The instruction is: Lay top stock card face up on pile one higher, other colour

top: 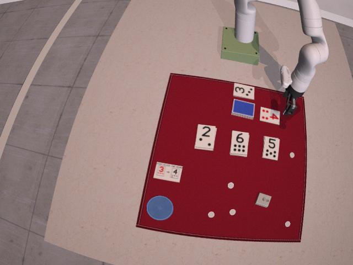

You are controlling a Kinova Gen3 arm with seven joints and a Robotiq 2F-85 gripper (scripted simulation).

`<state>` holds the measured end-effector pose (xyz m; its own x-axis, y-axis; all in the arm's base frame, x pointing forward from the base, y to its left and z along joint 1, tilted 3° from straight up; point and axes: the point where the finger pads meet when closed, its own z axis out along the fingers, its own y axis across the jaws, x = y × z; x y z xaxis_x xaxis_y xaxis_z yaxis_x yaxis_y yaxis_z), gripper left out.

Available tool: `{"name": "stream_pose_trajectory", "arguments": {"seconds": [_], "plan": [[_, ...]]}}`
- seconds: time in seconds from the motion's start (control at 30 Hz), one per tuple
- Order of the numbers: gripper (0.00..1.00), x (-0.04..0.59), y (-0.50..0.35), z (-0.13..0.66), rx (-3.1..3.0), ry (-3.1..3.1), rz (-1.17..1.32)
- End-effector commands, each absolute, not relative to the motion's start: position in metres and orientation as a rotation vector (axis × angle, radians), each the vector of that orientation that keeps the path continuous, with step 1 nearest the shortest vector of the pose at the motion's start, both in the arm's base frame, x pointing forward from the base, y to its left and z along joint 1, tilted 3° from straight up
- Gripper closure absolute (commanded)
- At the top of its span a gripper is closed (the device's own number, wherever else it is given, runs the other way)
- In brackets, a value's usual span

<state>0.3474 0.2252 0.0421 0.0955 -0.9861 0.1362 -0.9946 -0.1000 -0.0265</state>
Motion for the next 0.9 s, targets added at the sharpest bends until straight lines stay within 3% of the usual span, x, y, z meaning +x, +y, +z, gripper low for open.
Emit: {"name": "stream_pose_trajectory", "arguments": {"seconds": [0.0,0.87], "plan": [[0.15,0.3479,0.2245,0.0429,2.279,-2.067,0.168],[0.15,0.3484,0.2239,0.0431,2.314,-2.096,0.101]]}}
